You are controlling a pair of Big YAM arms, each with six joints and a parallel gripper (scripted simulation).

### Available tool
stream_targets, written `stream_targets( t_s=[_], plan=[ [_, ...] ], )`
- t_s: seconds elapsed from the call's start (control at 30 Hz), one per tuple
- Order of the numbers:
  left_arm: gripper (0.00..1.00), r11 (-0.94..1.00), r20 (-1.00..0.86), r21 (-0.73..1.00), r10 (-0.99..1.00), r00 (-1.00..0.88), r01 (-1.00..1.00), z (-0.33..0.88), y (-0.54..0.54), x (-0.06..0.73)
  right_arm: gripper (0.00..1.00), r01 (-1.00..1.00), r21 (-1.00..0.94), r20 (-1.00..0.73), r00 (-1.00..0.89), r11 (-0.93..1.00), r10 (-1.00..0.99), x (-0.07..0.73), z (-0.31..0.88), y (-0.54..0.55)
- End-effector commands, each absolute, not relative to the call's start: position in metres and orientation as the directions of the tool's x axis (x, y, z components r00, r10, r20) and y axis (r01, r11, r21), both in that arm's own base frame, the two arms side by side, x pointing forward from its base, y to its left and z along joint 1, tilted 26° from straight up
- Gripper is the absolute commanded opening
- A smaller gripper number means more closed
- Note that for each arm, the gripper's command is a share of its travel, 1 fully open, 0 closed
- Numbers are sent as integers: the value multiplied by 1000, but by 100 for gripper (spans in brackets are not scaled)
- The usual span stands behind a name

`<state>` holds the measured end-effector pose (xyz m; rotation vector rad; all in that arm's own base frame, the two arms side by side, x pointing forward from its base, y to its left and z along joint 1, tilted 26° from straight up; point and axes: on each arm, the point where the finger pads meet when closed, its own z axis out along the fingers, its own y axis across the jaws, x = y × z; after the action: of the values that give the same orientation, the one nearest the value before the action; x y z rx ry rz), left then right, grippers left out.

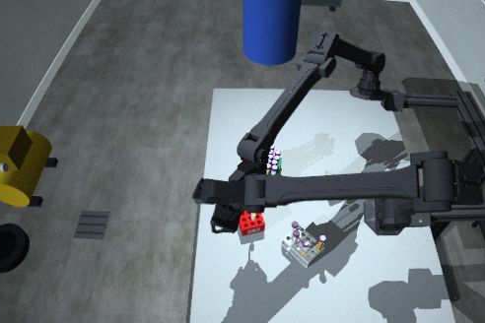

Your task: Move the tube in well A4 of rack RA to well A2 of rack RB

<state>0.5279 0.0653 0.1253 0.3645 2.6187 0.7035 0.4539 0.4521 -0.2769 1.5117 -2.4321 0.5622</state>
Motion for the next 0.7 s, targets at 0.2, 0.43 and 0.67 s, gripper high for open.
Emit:
stream_targets(
  t_s=[0.2, 0.43, 0.67],
  plan=[
    [30, 839, -343, 529, 348, -872, 127, 140, 64, 539, 0, -890, -215, 340, -455, 403, -823, 469, -278, 465],
    [30, 839, -343, 529, 348, -872, 127, 140, 64, 539, 0, -891, -211, 351, -454, 403, -819, 467, -284, 458],
    [30, 839, -343, 529, 348, -872, 127, 140, 64, 539, 0, -894, -200, 389, -448, 401, -805, 457, -295, 439]
  ],
)
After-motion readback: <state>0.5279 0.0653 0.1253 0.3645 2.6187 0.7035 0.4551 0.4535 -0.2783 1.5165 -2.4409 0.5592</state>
